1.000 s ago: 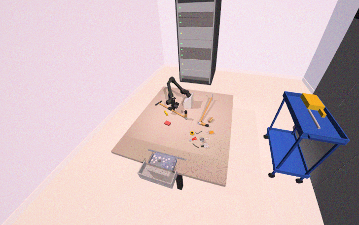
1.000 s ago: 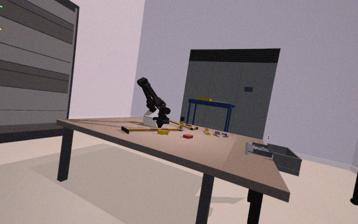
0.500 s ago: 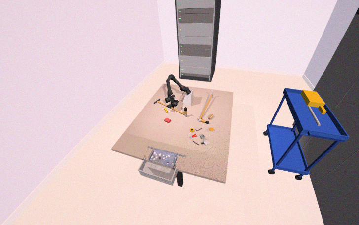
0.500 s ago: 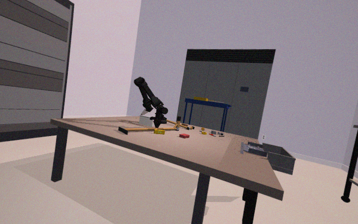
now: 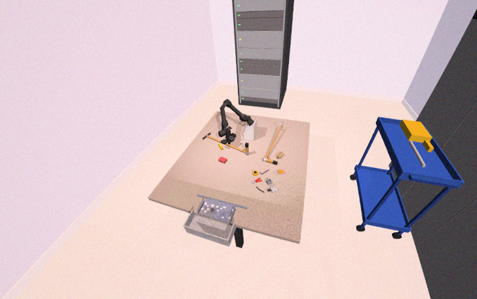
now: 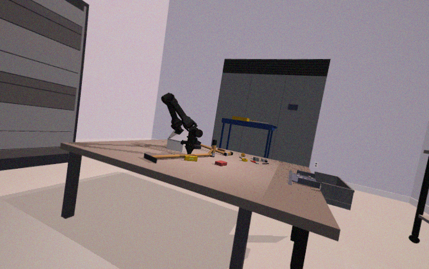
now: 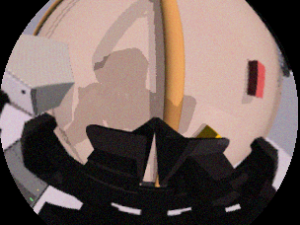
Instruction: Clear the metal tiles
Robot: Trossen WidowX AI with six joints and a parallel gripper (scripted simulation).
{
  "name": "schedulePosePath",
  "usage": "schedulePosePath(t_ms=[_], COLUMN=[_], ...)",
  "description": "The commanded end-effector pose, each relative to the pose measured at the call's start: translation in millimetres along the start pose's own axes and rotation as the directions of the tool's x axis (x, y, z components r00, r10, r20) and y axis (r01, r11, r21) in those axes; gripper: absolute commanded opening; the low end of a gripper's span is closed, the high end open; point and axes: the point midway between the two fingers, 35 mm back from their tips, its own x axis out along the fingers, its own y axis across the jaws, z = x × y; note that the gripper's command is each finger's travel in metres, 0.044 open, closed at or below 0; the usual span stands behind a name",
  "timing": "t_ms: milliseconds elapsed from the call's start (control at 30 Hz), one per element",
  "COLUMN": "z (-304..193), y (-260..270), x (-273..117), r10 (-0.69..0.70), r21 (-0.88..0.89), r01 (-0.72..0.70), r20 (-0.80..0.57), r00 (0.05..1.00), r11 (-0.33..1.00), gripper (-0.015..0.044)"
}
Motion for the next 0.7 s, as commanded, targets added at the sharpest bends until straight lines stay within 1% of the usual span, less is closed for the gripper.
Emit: schedulePosePath(t_ms=[0, 367, 400, 667], z=[-2, -1, 1, 4], y=[-9, -20, -12, -15], x=[0, 0, -1, -28], r10=[-0.011, -0.012, -0.002, 0.001], r21=[0.015, 0.016, -0.001, 0.001], r01=[0.011, 0.012, 0.002, -0.001], r20=[-0.006, -0.006, 0.001, 0.007], r00=[1.000, 1.000, 1.000, 1.000], r11=[1.000, 1.000, 1.000, 1.000], gripper=[0.0000, 0.0000, 0.0000, 0.0000])
